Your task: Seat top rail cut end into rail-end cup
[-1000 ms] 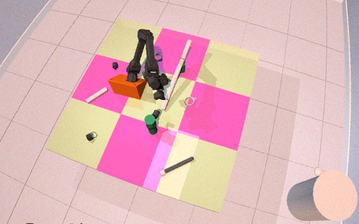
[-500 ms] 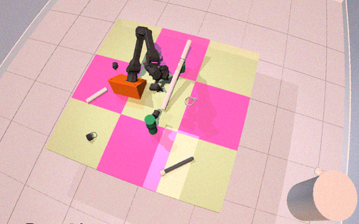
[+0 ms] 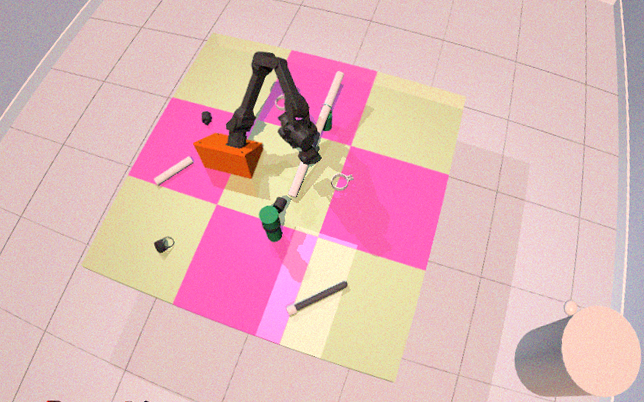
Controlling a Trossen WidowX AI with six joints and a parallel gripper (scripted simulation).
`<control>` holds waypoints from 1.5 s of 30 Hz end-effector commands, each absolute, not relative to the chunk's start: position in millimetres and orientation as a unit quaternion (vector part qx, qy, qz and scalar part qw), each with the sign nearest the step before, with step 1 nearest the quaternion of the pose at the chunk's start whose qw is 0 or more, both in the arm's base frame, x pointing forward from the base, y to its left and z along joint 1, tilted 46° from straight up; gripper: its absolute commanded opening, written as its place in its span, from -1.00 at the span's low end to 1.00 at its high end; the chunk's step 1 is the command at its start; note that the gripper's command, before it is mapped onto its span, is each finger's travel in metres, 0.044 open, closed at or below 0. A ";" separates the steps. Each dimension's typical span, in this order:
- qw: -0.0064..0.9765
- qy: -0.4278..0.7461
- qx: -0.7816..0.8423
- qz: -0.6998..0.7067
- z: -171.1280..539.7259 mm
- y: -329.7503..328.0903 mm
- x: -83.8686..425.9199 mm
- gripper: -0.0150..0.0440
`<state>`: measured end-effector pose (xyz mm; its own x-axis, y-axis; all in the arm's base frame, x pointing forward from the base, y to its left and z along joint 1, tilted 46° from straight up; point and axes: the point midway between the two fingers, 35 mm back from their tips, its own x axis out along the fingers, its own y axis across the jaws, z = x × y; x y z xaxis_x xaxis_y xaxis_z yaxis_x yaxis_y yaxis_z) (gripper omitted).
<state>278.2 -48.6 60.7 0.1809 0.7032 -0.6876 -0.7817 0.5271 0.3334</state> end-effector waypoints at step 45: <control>0.658 0.298 -0.242 0.648 -2.7 38.3 282.1 1.00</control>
